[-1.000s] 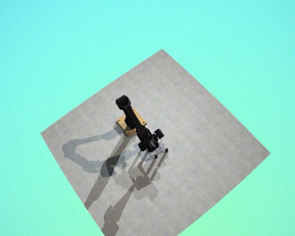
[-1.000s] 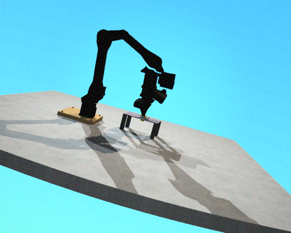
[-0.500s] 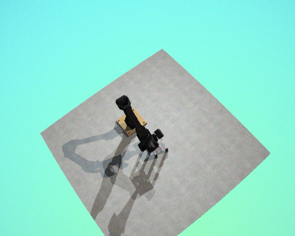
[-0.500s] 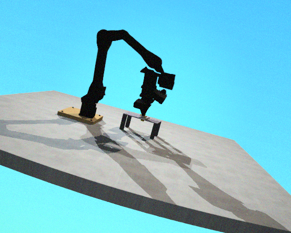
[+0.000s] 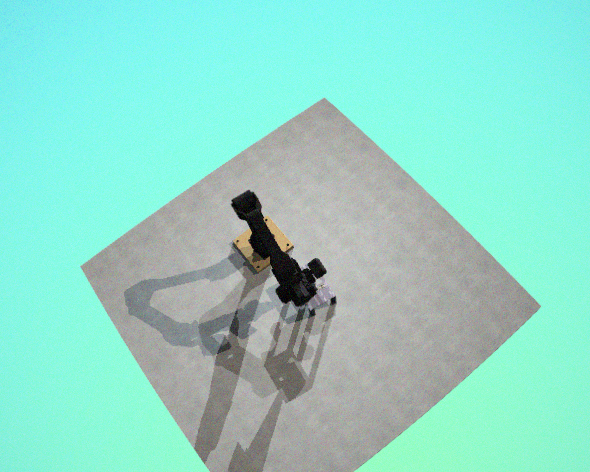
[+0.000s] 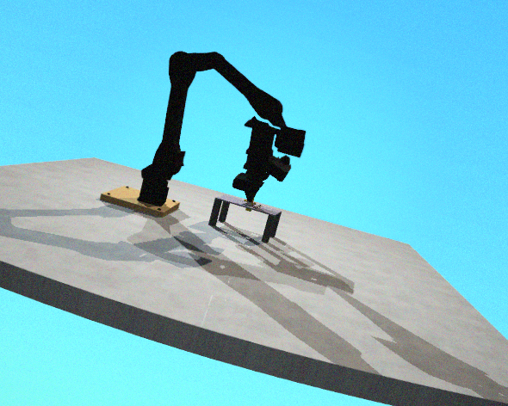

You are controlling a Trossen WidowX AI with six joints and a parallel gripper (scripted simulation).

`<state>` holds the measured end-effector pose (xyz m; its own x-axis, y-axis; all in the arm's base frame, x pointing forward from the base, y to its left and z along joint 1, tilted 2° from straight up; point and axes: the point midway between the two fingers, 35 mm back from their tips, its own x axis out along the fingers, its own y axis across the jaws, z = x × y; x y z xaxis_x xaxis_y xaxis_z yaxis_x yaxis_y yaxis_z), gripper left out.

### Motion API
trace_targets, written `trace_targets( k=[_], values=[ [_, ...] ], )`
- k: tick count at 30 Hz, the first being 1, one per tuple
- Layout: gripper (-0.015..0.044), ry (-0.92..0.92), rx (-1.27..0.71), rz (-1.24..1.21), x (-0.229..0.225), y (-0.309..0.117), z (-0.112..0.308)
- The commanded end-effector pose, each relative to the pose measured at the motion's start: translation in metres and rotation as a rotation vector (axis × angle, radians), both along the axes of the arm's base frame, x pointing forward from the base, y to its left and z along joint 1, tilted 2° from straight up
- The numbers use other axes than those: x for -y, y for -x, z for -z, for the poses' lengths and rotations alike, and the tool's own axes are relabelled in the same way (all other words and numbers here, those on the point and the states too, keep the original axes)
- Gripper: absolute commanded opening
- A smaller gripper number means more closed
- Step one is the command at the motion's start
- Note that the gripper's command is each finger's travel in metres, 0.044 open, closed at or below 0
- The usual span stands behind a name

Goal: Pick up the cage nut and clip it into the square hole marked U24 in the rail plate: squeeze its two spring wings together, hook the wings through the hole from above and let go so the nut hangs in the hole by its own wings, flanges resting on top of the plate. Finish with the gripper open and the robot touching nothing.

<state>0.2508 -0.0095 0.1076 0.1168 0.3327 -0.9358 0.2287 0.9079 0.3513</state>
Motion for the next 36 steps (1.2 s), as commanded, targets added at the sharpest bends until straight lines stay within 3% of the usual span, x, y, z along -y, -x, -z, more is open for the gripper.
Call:
trace_targets(
  k=[1,36],
  values=[
    [0.0037,-0.006,0.003,-0.005,0.0,-0.0003,0.0002],
    [0.0037,-0.04,0.012,-0.006,0.0036,0.0006,0.0012]
  ],
)
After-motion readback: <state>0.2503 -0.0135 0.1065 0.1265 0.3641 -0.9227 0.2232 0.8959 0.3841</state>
